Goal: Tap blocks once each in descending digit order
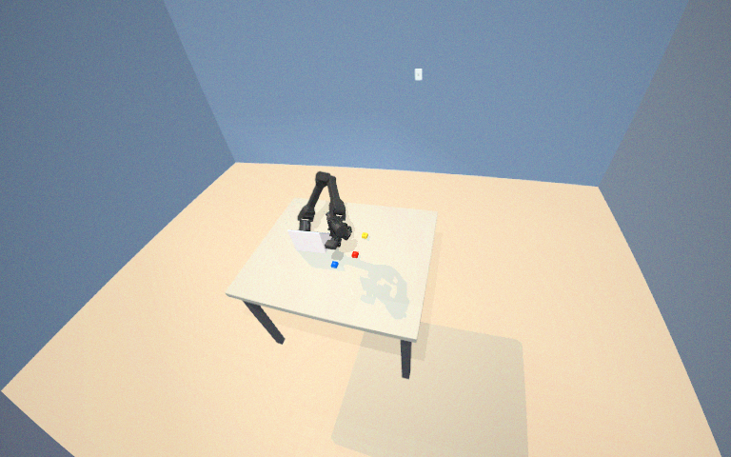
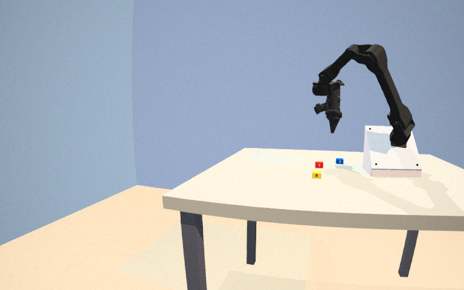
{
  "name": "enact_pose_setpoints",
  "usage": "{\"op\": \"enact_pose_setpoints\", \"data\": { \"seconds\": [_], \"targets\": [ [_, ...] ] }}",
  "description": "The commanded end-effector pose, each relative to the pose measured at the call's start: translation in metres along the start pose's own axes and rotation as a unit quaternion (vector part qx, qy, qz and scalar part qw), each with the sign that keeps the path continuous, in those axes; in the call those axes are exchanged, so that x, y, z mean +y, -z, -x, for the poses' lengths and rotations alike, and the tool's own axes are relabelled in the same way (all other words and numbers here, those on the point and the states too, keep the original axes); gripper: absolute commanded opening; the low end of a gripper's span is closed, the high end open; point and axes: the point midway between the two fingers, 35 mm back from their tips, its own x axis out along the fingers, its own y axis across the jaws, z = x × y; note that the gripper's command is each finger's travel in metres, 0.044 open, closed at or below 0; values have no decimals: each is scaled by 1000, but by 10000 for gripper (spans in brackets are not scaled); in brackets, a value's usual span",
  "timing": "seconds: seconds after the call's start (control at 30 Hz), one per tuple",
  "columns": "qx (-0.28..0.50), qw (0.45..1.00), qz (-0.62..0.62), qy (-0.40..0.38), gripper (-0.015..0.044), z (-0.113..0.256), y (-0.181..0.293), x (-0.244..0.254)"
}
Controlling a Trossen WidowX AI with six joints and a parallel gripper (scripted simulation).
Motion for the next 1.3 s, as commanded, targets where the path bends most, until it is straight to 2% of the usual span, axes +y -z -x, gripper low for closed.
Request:
{"op": "enact_pose_setpoints", "data": {
  "seconds": [0.0,0.2,0.33,0.4,1.27],
  "targets": [
    [9,1000,3,-16,20,-11,40,-36],
    [9,1000,3,-17,20,-15,41,-37],
    [8,1000,4,-18,20,-80,41,-35],
    [9,1000,4,-19,20,-92,43,-33],
    [9,1000,4,-20,20,-123,44,-31]
  ]
}}
